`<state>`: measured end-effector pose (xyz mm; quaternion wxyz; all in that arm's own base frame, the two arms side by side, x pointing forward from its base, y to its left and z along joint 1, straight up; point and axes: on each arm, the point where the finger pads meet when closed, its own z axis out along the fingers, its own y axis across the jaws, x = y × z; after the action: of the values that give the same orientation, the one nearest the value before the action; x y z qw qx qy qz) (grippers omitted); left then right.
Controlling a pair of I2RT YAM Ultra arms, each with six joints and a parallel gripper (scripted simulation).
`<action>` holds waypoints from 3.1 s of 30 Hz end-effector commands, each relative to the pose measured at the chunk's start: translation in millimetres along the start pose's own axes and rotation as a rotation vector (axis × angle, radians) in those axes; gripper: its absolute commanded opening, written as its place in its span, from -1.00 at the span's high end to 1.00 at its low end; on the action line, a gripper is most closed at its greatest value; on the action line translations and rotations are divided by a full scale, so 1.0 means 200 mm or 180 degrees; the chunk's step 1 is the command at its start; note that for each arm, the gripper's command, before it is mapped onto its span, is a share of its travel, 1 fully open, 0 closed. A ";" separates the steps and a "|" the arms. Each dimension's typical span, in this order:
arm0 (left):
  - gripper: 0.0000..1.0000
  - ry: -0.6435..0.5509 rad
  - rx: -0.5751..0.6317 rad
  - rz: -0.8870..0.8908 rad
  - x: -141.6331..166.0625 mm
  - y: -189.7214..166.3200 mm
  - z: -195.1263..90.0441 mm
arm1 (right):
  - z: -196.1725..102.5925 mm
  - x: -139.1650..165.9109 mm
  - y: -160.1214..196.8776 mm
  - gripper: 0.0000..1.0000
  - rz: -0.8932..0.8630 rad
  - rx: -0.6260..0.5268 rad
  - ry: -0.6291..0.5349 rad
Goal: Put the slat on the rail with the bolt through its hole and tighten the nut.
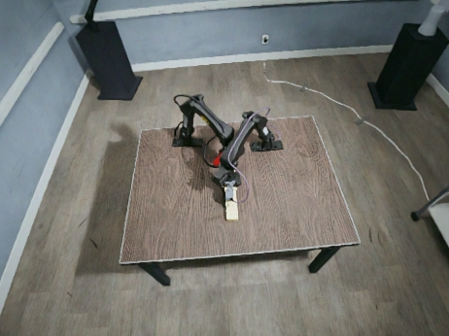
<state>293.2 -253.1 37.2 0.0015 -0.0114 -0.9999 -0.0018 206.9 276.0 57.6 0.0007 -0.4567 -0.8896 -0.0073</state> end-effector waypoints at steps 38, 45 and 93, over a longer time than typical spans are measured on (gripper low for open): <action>-0.45 -0.0041 0.0032 0.0000 -0.01 -0.01 -0.03 | -0.01 0.00 0.01 0.32 0.0133 -0.0033 0.0011; -0.45 -0.0036 0.0029 0.0000 -0.01 -0.01 -0.02 | -0.01 0.00 0.01 0.32 0.0133 -0.0033 0.0011; -0.45 -0.0036 0.0029 0.0000 -0.01 -0.01 -0.02 | -0.04 0.00 0.01 0.32 -0.6811 -0.0004 -0.0023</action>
<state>293.2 -253.1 37.2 0.0015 -0.0114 -0.9999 -0.0018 207.6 274.9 57.0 -0.0066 0.4607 -0.8875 -0.0016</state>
